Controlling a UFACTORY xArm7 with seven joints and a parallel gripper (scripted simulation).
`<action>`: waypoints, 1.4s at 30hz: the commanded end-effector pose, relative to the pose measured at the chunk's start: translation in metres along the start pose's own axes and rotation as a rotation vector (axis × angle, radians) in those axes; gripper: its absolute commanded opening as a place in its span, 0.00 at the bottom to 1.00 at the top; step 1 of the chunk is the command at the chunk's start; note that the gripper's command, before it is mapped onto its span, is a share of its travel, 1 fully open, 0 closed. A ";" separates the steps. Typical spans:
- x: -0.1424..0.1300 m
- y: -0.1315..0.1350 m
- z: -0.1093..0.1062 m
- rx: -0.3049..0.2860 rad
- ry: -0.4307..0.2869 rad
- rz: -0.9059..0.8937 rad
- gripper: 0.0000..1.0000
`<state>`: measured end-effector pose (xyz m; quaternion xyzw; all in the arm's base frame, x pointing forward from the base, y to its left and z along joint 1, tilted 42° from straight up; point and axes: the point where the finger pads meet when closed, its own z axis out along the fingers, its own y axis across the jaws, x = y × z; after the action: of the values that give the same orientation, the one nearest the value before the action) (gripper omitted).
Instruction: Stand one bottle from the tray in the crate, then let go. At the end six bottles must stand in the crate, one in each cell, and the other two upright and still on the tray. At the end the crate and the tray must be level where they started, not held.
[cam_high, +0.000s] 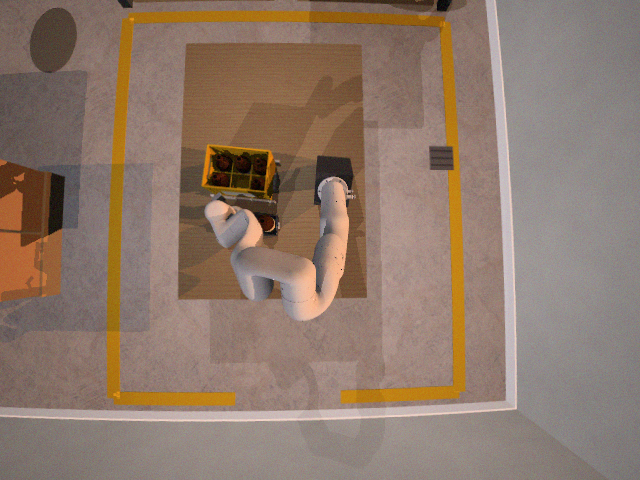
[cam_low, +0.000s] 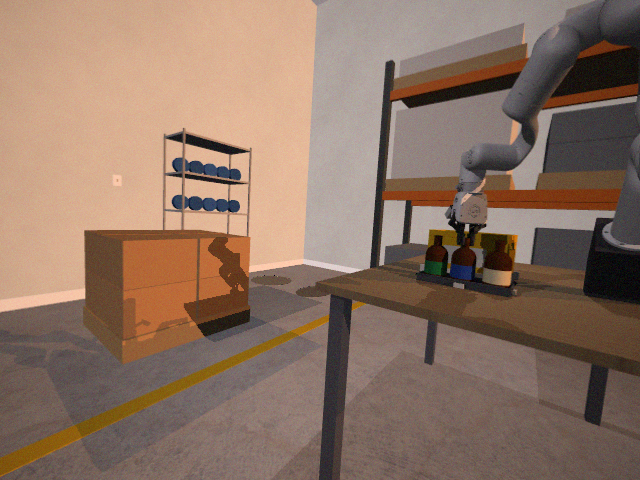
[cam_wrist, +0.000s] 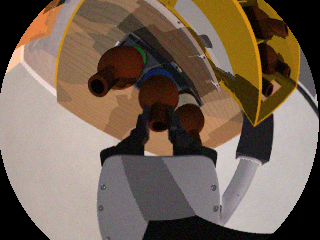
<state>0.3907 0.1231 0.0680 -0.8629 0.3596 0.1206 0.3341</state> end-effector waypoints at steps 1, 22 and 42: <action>0.001 -0.001 -0.001 0.002 0.003 0.000 0.00; 0.001 0.000 -0.008 0.002 0.003 0.000 0.00; 0.000 0.002 -0.025 0.002 0.003 0.000 0.00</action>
<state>0.3881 0.1078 0.0836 -0.8628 0.3598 0.1204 0.3341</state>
